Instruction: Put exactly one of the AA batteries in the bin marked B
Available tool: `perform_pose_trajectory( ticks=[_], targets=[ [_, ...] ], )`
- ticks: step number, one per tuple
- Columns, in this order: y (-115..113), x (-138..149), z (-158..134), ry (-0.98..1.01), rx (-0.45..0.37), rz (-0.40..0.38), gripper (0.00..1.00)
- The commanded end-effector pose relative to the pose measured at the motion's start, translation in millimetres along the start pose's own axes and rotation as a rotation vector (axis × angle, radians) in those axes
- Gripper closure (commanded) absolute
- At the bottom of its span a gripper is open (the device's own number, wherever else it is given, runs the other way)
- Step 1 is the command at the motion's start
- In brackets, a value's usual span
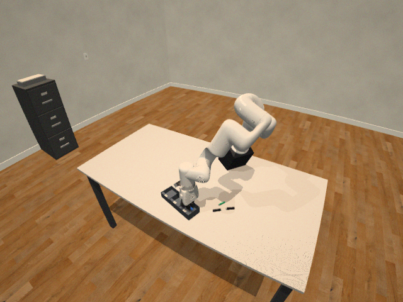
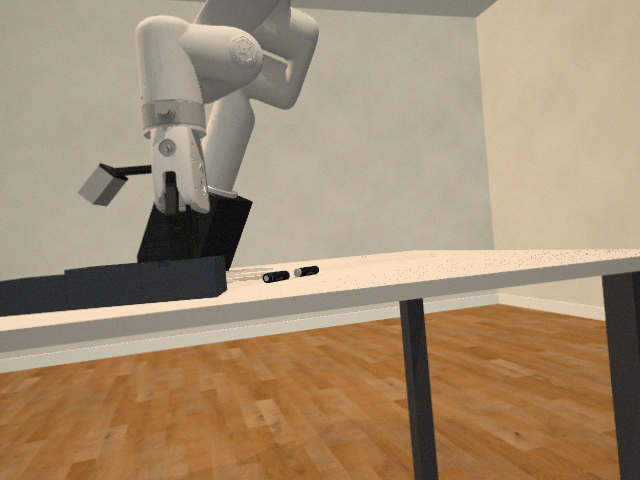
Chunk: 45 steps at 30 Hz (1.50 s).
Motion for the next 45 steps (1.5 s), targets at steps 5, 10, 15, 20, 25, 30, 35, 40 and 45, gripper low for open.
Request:
perform_pose_trajectory(
  ticks=[5, 10, 15, 20, 25, 30, 35, 40, 45],
  targets=[
    [13, -2, 0, -0.001, 0.000, 0.004, 1.00],
    [13, -1, 0, -0.001, 0.000, 0.004, 1.00],
    [13, -1, 0, -0.001, 0.000, 0.004, 1.00],
    [13, 0, 0, -0.001, 0.000, 0.004, 0.72],
    [13, 0, 0, -0.001, 0.000, 0.004, 0.72],
    [13, 0, 0, -0.001, 0.000, 0.004, 0.72],
    [12, 0, 0, -0.001, 0.000, 0.004, 0.72],
    [8, 0, 0, -0.001, 0.000, 0.004, 0.72],
    [1, 0, 0, -0.001, 0.000, 0.004, 0.72]
  ],
)
Point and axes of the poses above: the point where the finger pads meet when closed, its own y axis out along the fingers, its own x axis across the jaws, z = x × y, the point moved 1 cm from there along -y, back along the fingers, and after that the axes turned 3 degrees about y, right-handed, at the moved point
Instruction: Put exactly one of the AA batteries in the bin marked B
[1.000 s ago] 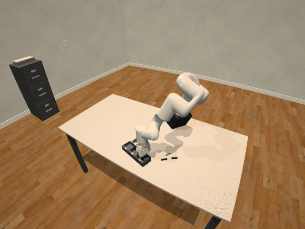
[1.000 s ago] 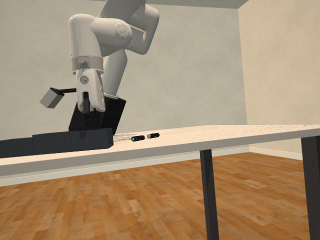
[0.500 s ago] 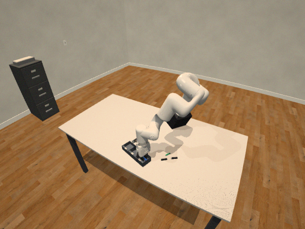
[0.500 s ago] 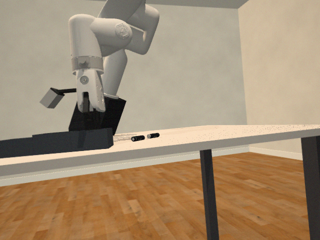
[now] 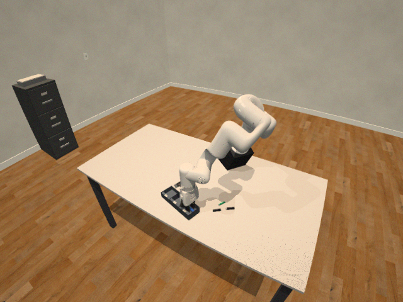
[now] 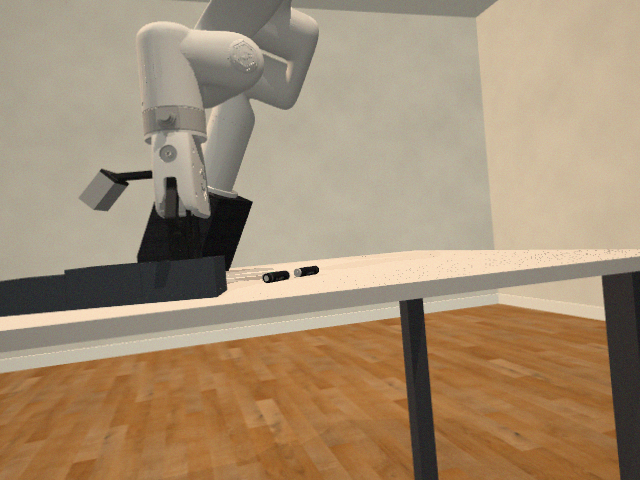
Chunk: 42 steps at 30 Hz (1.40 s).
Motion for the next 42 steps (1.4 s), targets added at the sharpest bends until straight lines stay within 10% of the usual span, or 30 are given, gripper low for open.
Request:
perform_pose_trajectory(
  ticks=[1, 29, 30, 42],
  targets=[
    [-7, -2, 0, -0.001, 0.000, 0.004, 0.72],
    [-45, -1, 0, -0.001, 0.000, 0.004, 0.72],
    [-49, -1, 0, -0.001, 0.000, 0.004, 0.00],
    [-97, -1, 0, -0.001, 0.000, 0.004, 0.00]
  ],
)
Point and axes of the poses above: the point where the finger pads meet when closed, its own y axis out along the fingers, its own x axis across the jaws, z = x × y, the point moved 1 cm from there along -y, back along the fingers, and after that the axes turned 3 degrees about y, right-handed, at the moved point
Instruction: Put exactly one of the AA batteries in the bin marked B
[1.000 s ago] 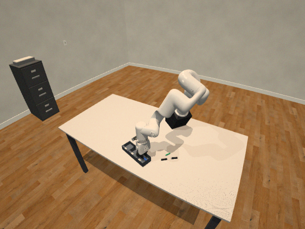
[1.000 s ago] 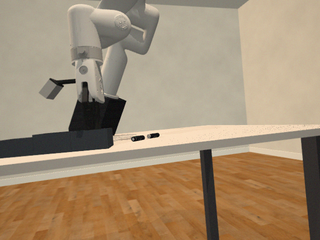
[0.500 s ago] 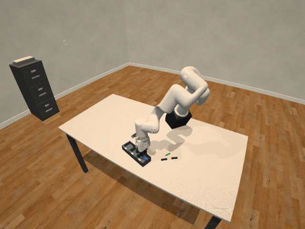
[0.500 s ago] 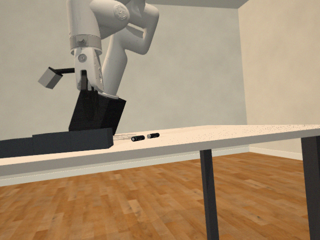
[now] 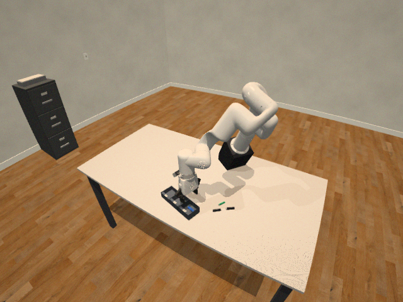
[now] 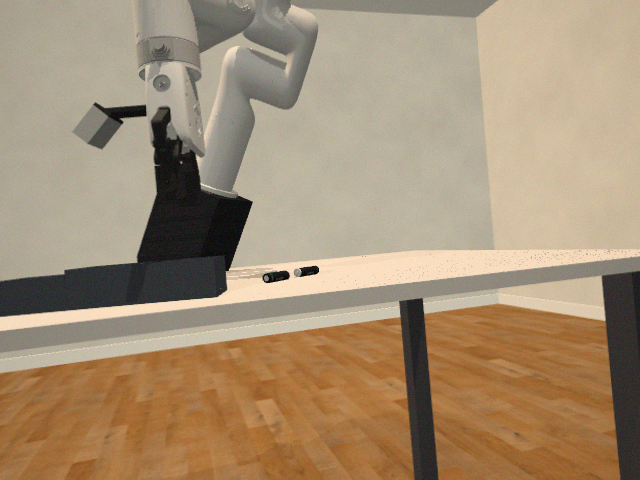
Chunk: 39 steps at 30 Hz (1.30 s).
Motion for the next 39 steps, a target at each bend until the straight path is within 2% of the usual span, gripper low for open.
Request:
perform_pose_trajectory(
  ticks=[1, 4, 19, 24, 39],
  targets=[
    [-20, -1, 0, -0.001, 0.000, 0.002, 0.00],
    [-24, -1, 0, -0.001, 0.000, 0.002, 0.00],
    [-84, -1, 0, -0.001, 0.000, 0.002, 0.00],
    [-95, -1, 0, -0.001, 0.000, 0.002, 0.00],
    [-95, -1, 0, -0.001, 0.000, 0.002, 0.00]
  ],
)
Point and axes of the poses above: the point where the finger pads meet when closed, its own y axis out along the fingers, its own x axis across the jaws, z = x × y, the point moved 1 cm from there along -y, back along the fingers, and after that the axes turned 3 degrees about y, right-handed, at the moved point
